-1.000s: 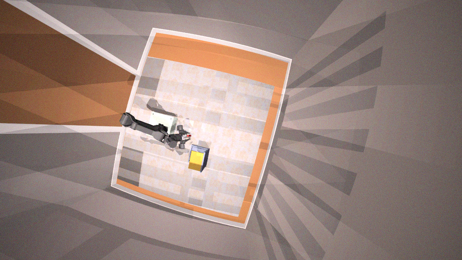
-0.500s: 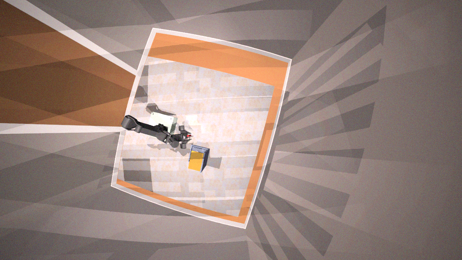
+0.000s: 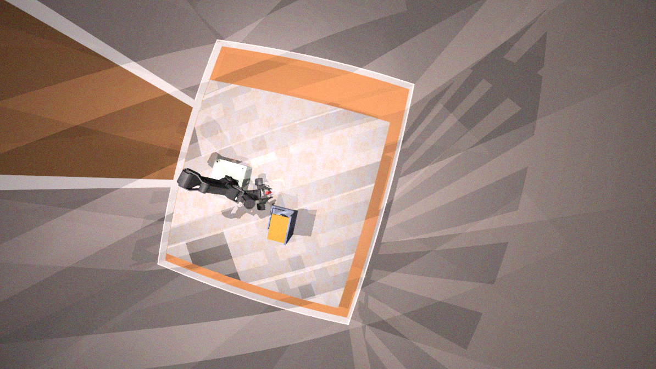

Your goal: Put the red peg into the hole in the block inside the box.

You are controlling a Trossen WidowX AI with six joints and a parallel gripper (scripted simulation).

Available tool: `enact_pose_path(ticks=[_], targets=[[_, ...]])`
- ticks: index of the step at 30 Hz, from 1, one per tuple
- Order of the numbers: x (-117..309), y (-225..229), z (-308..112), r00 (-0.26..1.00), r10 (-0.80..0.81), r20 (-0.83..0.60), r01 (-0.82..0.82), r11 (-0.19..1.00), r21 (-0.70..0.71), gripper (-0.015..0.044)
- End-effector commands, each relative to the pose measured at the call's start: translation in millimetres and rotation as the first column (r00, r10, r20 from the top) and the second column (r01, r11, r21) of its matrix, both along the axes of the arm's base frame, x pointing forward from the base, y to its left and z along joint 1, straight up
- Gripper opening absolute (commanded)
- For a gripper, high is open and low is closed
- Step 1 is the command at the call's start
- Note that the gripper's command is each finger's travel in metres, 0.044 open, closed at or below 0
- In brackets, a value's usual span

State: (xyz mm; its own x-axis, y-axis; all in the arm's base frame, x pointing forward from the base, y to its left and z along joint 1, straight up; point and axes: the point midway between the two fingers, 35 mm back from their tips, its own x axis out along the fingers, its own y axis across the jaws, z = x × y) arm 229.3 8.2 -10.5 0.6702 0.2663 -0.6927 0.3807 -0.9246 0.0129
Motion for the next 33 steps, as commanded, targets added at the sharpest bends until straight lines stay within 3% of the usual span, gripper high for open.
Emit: enact_pose_path(ticks=[1,9,15,24,33], targets=[[-3.5,0.9,-6.8,1.000,0.001,-0.008,-0.001,1.000,0.003,0.0220],[-7.1,1.7,-14.5,1.000,0.001,-0.009,-0.001,1.000,0.003,0.0220],[-5.5,1.0,-12.4,1.000,-0.002,-0.006,0.002,1.000,0.002,0.0062],[-5.5,1.0,-12.4,1.000,-0.002,-0.006,0.002,1.000,0.002,0.0003],[-3.9,0.5,-7.8,1.000,-0.002,-0.006,0.002,1.000,0.002,0.0000]])
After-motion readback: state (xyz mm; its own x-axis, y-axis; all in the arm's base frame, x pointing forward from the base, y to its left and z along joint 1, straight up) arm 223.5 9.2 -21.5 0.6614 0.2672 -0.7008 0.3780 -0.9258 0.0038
